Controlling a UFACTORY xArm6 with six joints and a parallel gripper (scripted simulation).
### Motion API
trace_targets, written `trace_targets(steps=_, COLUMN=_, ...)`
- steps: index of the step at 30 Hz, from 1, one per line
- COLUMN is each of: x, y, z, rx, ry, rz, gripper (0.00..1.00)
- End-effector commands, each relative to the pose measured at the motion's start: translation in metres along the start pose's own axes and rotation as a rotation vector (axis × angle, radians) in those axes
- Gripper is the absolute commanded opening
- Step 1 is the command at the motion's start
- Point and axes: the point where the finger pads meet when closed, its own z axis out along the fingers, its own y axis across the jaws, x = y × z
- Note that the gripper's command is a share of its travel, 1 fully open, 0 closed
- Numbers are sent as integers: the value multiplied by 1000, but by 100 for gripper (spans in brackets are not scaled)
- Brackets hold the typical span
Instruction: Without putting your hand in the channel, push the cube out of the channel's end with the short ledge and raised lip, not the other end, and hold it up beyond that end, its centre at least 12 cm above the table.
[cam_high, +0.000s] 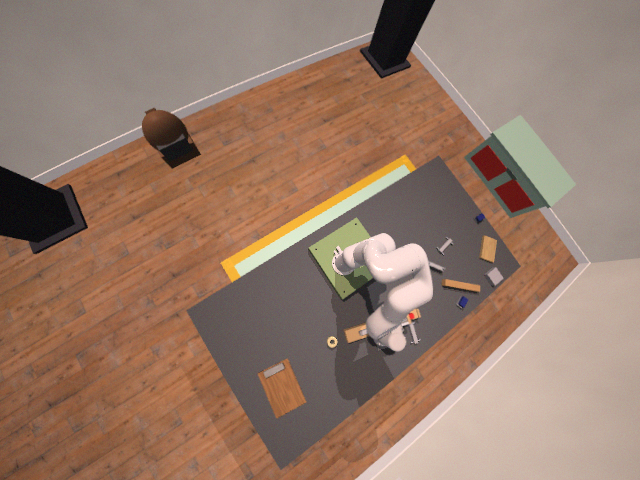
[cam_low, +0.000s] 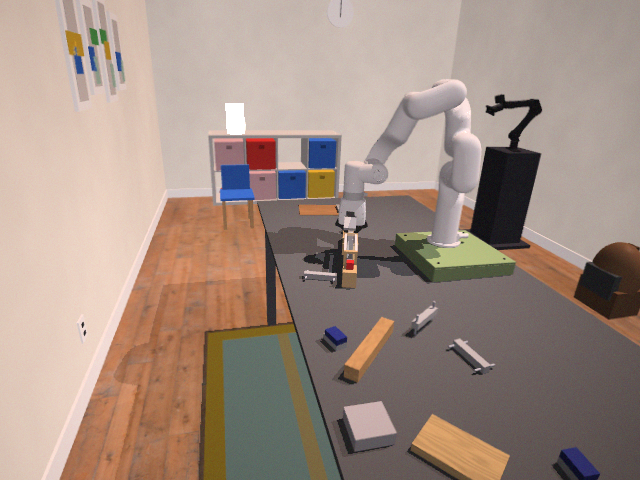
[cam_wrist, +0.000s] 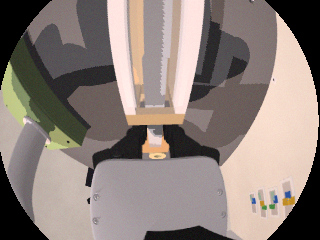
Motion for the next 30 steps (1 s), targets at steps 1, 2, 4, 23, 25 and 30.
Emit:
trace_targets(steps=1, x=1, y=1, z=-1, rx=-4, ry=0, rz=0, gripper=0)
trace_targets(steps=2, x=1, y=1, z=-1, rx=-4, ry=0, rz=0, gripper=0)
trace_targets(steps=4, x=1, y=1, z=-1, rx=-4, ry=0, rz=0, gripper=0)
trace_targets(steps=23, x=1, y=1, z=-1, rx=-4, ry=0, rz=0, gripper=38)
trace_targets(steps=25, x=1, y=1, z=-1, rx=-4, ry=0, rz=0, gripper=38)
trace_targets(steps=30, x=1, y=1, z=-1, rx=-4, ry=0, rz=0, gripper=38)
